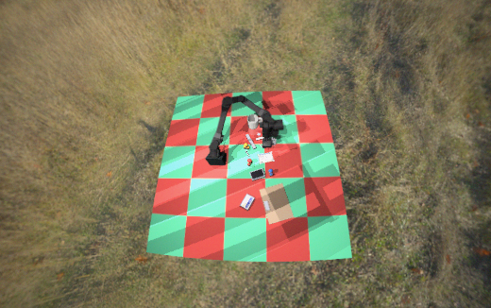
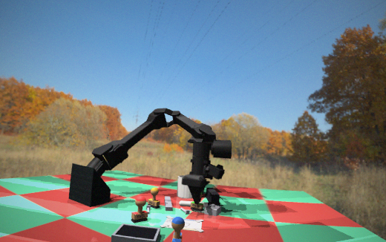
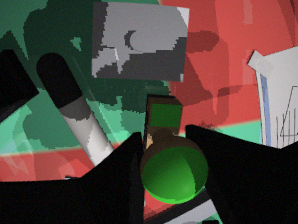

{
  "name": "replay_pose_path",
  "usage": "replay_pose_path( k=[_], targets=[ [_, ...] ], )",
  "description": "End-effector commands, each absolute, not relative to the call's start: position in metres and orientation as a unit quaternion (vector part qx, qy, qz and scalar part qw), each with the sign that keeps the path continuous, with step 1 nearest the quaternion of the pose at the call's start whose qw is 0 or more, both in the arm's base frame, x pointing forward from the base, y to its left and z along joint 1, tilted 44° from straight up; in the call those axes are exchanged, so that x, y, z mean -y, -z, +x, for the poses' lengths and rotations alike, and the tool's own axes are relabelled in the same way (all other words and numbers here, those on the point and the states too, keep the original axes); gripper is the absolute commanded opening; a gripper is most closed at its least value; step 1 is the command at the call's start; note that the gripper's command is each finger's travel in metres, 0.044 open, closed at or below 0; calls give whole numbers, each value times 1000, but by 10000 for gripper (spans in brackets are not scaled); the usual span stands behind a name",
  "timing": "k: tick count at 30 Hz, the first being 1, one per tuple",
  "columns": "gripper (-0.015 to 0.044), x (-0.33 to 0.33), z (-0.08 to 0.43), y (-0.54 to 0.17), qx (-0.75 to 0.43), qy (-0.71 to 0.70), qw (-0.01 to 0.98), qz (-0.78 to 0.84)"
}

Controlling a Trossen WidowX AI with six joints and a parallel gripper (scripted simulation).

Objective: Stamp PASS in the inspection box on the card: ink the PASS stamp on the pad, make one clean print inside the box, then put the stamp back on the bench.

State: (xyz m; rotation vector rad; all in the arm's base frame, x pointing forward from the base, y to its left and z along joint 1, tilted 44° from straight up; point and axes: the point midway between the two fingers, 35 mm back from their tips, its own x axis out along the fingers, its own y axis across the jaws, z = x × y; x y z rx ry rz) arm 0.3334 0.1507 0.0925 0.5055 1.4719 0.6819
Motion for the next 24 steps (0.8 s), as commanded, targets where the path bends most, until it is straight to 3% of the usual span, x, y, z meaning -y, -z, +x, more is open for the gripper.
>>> replay_pose_path(
  k=[1,24],
  targets=[
    [0,-149,334,-95,-649,-302,662,222],
    [0,-142,336,-103,-650,-301,662,221]
  ],
)
